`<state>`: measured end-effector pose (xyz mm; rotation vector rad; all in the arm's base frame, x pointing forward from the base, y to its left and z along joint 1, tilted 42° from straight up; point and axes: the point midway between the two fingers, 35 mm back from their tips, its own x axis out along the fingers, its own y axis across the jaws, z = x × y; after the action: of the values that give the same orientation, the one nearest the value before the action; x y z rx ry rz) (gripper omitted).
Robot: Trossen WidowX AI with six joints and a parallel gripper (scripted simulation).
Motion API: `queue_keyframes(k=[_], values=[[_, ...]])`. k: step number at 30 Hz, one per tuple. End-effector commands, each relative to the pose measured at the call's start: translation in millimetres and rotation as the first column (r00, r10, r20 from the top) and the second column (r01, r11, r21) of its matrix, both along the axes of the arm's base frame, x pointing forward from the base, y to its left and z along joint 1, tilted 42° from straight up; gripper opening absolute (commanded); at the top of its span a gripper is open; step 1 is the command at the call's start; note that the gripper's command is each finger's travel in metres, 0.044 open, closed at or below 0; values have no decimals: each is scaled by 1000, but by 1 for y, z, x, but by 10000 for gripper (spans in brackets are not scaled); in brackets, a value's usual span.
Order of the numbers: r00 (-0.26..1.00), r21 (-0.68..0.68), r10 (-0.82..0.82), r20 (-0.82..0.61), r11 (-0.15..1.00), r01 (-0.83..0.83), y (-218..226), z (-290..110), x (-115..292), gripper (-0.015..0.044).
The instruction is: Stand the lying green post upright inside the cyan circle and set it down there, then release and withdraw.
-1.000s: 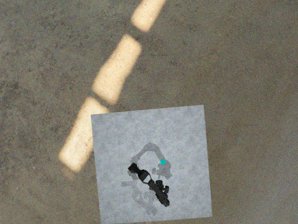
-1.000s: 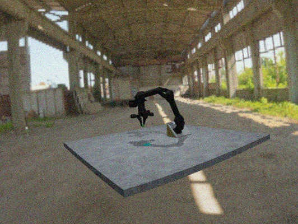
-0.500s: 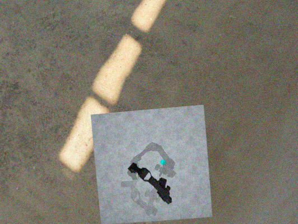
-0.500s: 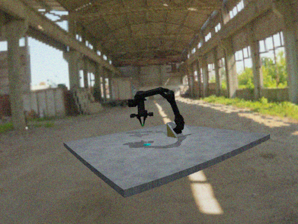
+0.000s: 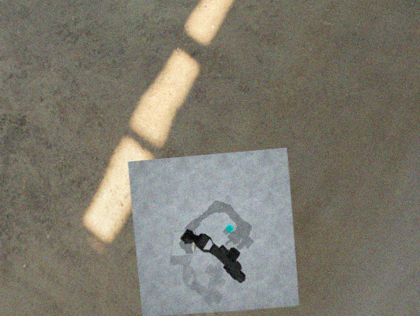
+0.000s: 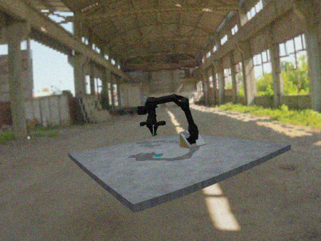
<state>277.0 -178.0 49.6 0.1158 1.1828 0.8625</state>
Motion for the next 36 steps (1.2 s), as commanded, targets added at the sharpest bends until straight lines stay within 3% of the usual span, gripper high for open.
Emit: queue_keyframes(k=[1, 18, 36], values=[[997, 3, -59, -41, 998, 59, 4, 9, 6, 23], [901, -1, -330, -283, 939, 344, 27, 36, 24, 23], [663, -76, -548, -511, 796, 600, 55, 66, 40, 23]])
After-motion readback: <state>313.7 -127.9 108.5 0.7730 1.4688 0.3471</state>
